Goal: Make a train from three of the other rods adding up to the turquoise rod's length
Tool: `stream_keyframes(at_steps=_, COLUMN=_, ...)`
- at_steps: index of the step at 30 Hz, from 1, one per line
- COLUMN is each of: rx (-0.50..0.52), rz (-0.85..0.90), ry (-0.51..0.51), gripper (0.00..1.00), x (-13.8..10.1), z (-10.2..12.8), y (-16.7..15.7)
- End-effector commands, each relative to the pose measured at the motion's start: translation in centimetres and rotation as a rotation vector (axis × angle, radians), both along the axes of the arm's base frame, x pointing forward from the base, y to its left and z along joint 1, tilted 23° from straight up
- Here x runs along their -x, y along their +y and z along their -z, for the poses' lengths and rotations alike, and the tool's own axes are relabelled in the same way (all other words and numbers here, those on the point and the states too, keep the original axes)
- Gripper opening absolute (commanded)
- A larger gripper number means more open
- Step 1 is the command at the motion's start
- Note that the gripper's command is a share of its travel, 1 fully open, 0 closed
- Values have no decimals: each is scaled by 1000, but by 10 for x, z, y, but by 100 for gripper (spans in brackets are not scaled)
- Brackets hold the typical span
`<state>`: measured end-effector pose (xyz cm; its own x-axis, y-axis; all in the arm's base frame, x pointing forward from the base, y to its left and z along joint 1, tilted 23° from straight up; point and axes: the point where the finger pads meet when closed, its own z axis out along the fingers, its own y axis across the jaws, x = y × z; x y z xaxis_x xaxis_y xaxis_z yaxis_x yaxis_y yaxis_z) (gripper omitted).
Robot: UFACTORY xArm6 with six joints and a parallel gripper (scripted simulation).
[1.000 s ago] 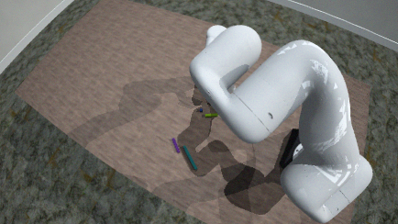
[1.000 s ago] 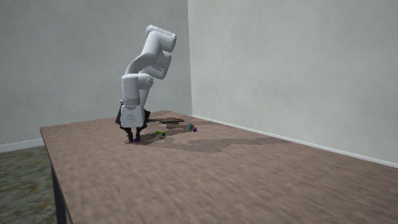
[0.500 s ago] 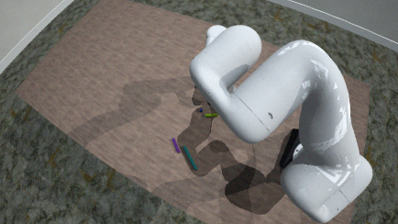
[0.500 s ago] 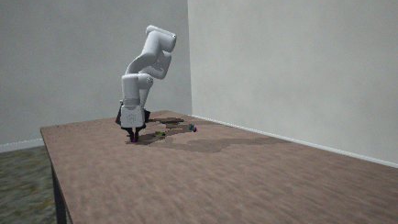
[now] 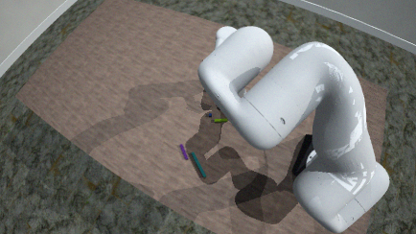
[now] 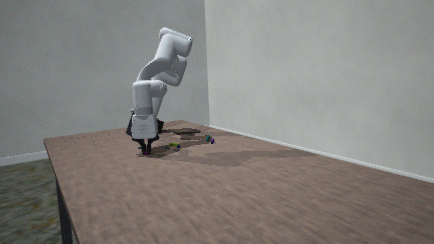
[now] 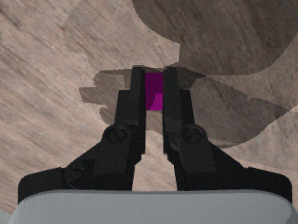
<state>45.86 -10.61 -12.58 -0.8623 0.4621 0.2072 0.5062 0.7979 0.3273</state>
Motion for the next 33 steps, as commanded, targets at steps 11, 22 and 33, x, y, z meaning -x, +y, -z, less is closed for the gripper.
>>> stream_keyframes(at_steps=11, rx=2, rz=1, ry=-4, gripper=4, x=-2, z=-4, y=-2)
stream_keyframes(at_steps=22, rx=2, rz=1, ry=-4, gripper=4, x=-2, z=-52, y=-22)
stream_keyframes(at_steps=33, rx=2, rz=1, ry=-4, gripper=4, x=-3, z=-94, y=-40)
